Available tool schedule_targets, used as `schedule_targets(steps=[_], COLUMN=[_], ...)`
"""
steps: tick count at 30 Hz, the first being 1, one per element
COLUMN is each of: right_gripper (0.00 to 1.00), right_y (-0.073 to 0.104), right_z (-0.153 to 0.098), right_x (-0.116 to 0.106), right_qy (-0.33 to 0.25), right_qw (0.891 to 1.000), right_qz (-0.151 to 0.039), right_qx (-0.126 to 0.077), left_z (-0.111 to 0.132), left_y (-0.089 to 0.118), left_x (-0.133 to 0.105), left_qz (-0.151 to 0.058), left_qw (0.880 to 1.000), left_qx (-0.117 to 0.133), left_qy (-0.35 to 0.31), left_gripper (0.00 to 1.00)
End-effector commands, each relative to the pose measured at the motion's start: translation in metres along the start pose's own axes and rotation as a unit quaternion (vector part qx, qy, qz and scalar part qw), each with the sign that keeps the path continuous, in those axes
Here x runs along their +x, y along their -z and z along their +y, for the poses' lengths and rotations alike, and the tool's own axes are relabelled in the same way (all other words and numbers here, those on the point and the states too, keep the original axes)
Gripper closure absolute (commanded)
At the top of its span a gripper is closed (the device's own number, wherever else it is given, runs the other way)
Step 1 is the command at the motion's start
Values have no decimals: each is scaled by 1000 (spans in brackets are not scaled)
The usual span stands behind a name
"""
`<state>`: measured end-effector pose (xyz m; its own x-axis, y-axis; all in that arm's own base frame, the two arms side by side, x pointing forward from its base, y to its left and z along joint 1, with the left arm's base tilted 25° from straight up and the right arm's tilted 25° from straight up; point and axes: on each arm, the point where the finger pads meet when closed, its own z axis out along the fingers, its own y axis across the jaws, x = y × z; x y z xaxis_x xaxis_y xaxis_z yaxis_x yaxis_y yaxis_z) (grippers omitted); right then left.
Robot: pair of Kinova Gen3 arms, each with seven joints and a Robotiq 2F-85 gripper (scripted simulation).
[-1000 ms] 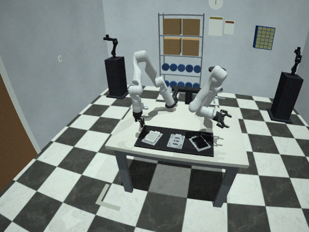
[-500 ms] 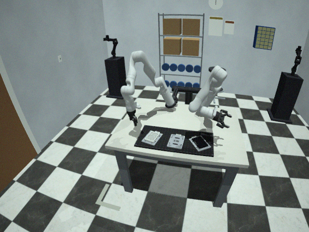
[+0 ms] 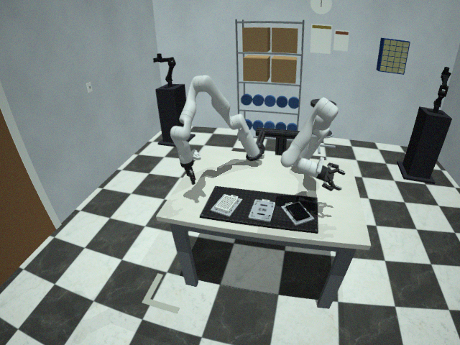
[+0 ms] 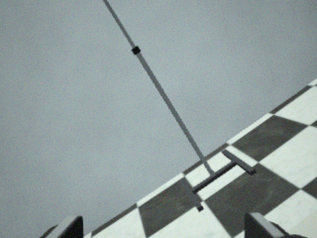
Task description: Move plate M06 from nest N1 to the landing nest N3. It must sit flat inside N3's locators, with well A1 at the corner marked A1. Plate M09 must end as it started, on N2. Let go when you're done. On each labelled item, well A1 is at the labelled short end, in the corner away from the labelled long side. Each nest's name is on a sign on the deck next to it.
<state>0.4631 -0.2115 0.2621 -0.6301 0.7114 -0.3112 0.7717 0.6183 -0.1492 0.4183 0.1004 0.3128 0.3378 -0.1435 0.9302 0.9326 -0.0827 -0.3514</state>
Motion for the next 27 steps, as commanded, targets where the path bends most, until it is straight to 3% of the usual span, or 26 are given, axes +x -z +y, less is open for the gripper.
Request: schedule_targets(steps=[1, 27], right_gripper=[2, 2], right_y=[-1, -7], right_z=[-23, -135], right_x=[-8, -30], right_qy=[-18, -88], right_qw=[1000, 996], right_qz=[5, 25], right_qx=[0, -1], left_z=[0, 0], left_y=[0, 0], left_x=[1, 1], left_qz=[0, 0], left_qw=[1000, 1000], left_qx=[0, 0], left_qy=[1, 1], left_gripper=[2, 2])
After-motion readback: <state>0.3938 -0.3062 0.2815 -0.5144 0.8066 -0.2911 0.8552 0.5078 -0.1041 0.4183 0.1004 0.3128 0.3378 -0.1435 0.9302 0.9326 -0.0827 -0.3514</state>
